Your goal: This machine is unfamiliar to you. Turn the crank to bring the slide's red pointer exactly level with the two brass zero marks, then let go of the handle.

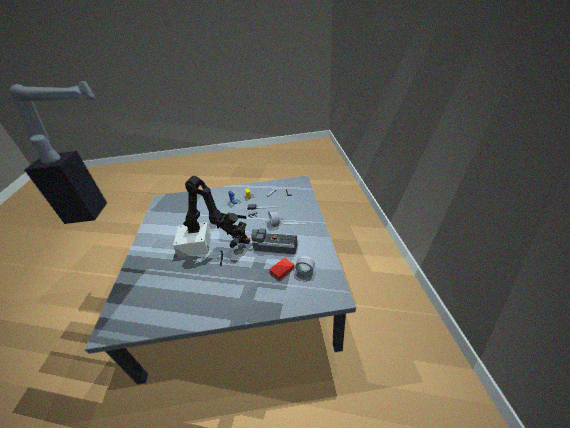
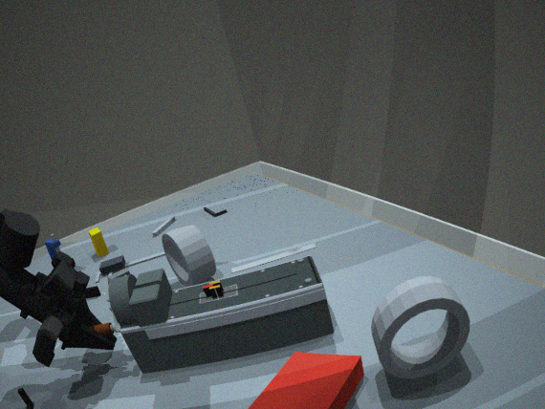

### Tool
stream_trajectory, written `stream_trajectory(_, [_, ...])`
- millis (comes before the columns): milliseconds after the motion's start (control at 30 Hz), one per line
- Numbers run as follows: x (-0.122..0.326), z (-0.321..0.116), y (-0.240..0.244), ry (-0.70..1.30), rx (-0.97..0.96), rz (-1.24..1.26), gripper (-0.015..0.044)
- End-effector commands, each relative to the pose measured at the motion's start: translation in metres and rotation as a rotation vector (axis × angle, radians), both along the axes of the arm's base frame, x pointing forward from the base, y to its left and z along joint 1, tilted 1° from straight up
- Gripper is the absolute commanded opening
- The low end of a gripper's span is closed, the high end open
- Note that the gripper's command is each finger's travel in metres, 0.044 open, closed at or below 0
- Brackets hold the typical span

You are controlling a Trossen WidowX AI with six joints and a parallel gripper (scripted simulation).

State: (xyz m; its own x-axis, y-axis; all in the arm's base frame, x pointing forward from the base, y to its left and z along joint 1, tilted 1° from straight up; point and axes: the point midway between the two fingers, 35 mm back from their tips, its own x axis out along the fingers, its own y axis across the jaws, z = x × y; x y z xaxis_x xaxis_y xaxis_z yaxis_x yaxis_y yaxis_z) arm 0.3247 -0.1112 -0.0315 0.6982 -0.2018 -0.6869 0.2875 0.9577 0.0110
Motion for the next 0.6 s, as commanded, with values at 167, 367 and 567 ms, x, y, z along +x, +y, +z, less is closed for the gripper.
stream_trajectory(167, [0.004,-0.008,0.012,0.004,0.005,0.003,0.0000])
stream_trajectory(367, [0.006,-0.008,0.017,0.004,0.006,0.003,0.0000])
stream_trajectory(567, [0.007,-0.008,0.021,0.004,0.006,0.003,0.0000])
